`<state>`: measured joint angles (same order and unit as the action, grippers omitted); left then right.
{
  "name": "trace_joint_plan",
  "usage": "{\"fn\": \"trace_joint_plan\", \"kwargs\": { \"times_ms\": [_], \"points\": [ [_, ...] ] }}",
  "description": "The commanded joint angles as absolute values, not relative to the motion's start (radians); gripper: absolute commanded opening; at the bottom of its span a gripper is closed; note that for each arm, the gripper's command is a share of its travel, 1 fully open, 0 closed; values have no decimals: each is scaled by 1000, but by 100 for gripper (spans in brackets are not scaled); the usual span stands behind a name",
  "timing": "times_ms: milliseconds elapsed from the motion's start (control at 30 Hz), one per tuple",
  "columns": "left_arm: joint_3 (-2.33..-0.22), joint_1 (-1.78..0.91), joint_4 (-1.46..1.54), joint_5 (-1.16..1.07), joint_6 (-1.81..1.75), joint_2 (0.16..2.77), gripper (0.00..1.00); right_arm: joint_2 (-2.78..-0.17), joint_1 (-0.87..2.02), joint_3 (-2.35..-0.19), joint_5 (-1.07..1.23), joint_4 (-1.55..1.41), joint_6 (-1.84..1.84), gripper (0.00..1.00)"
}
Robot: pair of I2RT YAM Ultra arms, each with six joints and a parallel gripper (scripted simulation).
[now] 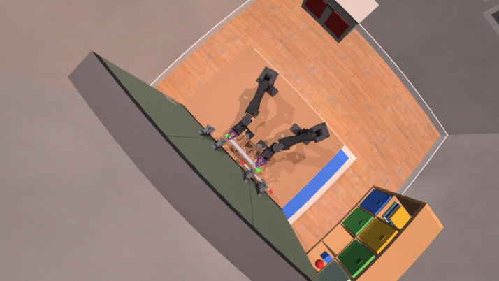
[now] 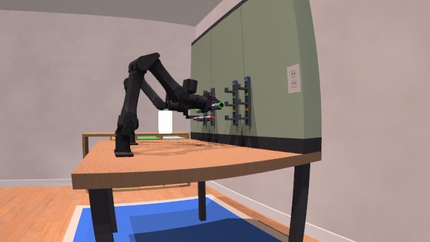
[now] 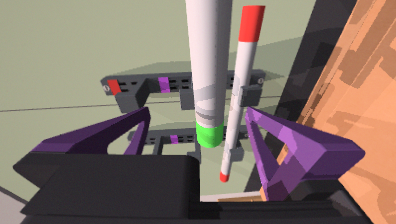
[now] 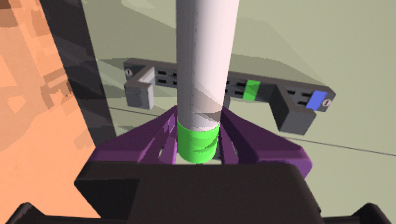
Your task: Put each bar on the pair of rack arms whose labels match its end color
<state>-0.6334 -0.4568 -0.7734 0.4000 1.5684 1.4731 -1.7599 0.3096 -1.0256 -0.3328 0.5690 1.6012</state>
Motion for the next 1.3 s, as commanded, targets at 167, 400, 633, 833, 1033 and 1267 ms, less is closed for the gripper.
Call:
{"fn": "trace_joint_plan", "kwargs": {
  "times_ms": [167, 400, 633, 833, 1033, 1267],
  "points": [
    [-605, -485, -789, 426, 1569, 1392, 100, -1701, 311, -1075, -331, 630, 1566, 0],
    [-566, -506, -778, 447, 1569, 1341, 100, -1699, 311, -1077, -331, 627, 1566, 0],
    [-533, -526, -765, 467, 1569, 1295, 100, -1698, 311, -1078, -331, 624, 1566, 0],
    [-507, -545, -751, 486, 1569, 1255, 100, -1695, 311, -1080, -331, 621, 1566, 0],
    [-478, -568, -733, 509, 1570, 1207, 100, -1692, 311, -1082, -331, 615, 1566, 0],
    [-459, -587, -716, 528, 1570, 1170, 100, -1691, 311, -1088, -331, 611, 1566, 0]
  ]
}}
